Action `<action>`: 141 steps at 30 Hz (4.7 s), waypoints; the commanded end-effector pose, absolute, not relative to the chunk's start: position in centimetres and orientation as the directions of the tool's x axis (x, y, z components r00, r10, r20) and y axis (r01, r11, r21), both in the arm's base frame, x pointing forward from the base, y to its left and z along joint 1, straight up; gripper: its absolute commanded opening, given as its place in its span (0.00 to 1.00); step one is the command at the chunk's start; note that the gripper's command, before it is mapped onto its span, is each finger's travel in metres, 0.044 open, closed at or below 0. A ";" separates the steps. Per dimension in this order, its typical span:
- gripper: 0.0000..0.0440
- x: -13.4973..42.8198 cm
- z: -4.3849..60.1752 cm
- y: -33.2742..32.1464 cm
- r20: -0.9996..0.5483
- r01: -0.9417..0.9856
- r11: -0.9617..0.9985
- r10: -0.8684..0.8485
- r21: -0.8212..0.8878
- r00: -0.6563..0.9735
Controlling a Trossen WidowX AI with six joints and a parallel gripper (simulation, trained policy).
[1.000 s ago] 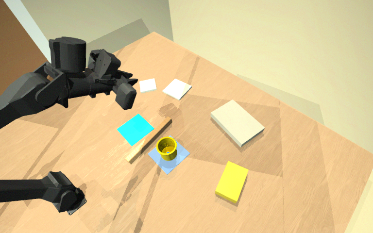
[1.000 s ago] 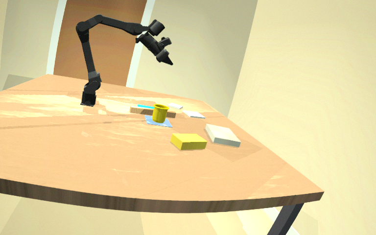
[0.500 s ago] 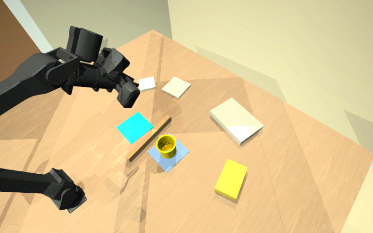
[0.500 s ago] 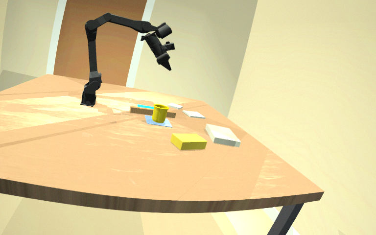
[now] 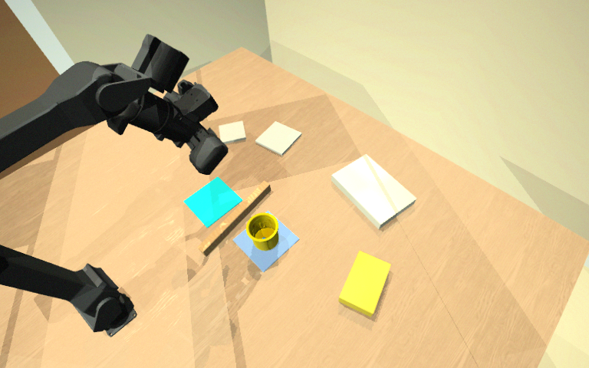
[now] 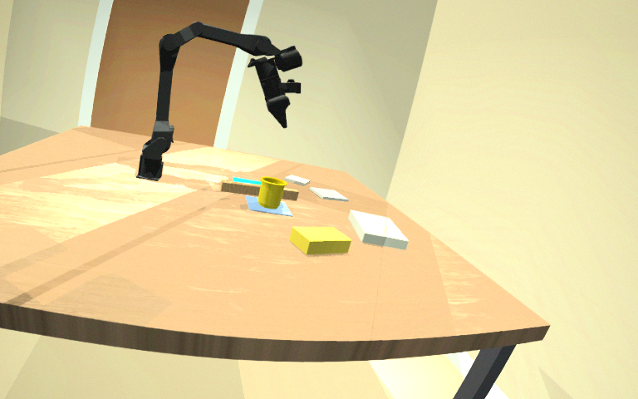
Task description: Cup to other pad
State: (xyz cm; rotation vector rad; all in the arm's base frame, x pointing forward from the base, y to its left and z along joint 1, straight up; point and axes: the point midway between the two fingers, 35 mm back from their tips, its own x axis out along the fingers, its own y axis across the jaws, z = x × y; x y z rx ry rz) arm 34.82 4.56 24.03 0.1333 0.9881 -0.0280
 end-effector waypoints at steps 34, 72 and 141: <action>0.29 34.0 17.3 -2.3 -0.992 -0.002 0.996 -0.093 -0.094 0.091; 0.22 32.6 5.8 -7.6 -0.993 -0.258 0.964 -0.089 -0.067 -0.075; 0.00 34.2 13.0 9.8 -0.990 -0.594 0.797 -0.025 -0.104 0.140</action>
